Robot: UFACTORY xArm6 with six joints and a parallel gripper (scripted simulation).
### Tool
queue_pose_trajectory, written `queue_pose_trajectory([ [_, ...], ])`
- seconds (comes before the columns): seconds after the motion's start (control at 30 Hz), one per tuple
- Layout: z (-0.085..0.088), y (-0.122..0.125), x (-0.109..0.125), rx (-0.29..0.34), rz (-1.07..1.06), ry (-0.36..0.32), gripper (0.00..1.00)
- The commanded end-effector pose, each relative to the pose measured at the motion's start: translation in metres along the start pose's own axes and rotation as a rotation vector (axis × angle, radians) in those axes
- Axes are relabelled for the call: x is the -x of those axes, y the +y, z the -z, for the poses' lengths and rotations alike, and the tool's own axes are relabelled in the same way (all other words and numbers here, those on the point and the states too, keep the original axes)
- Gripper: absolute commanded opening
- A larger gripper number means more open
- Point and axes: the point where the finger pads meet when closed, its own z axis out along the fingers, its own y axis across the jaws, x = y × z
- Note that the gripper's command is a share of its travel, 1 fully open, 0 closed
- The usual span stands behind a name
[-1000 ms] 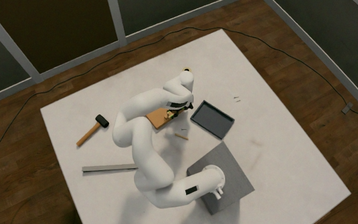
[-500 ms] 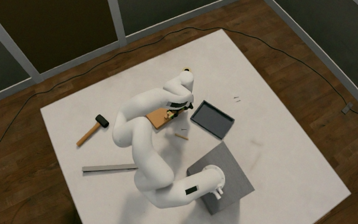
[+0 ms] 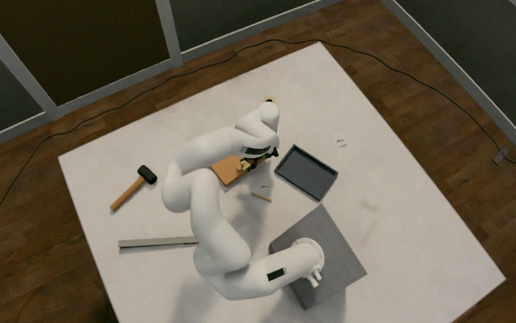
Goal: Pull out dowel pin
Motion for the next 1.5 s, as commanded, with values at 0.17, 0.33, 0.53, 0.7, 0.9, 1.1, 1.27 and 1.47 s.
queue_pose_trajectory([
  [0.17, 0.013, 0.001, 0.001, 0.003, 0.001, -0.002, 0.50],
  [0.33, 0.019, 0.001, 0.001, 0.003, 0.001, -0.002, 0.50],
  [0.53, 0.032, 0.001, 0.001, 0.003, 0.001, -0.002, 0.50],
  [0.7, 0.045, 0.001, 0.001, 0.003, 0.001, -0.002, 0.50],
  [0.9, 0.054, 0.001, 0.001, 0.003, 0.001, -0.002, 0.50],
  [1.1, 0.067, 0.001, 0.001, 0.003, 0.001, -0.003, 0.50],
  [1.27, 0.074, 0.001, 0.001, 0.003, 0.001, -0.003, 0.50],
  [1.47, 0.077, 0.001, 0.001, 0.003, 0.001, -0.003, 0.50],
])
